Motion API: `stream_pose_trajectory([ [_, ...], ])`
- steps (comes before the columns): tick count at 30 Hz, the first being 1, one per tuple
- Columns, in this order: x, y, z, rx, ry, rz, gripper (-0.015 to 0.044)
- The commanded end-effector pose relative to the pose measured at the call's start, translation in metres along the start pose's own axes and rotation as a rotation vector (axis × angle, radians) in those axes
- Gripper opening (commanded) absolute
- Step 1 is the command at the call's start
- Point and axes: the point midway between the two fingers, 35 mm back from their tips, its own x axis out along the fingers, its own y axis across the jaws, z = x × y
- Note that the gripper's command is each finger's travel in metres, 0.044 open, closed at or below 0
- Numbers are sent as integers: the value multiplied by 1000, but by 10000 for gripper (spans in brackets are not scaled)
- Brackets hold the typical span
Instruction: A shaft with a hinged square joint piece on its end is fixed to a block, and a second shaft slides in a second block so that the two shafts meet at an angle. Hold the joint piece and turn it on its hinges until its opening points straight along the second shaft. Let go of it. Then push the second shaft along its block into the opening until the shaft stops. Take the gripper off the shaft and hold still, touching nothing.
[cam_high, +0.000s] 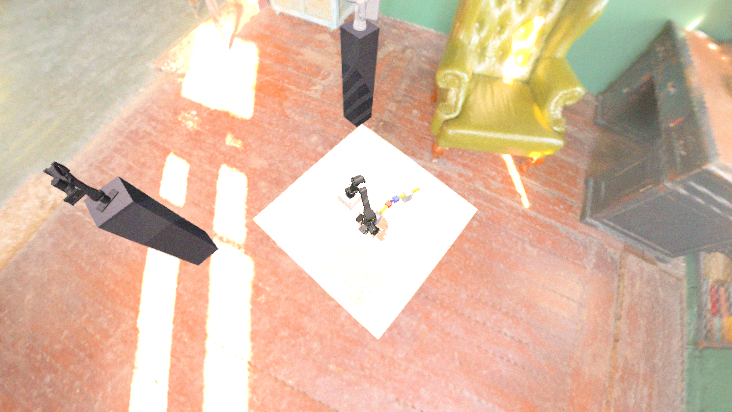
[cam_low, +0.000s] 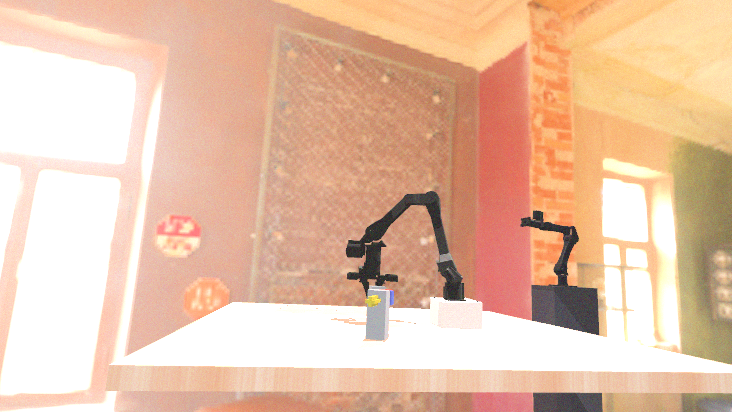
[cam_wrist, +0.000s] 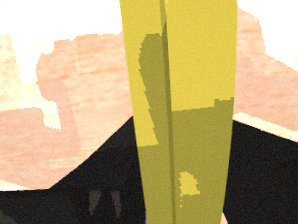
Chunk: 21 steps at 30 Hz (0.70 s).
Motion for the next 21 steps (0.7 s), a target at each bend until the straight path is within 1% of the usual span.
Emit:
stream_pose_trajectory([
  [1,1,0,-7,2,-3,1,0],
  [13,1,0,-26,2,-1,1,0],
  [21,1,0,-24,3,1,-1,0],
])
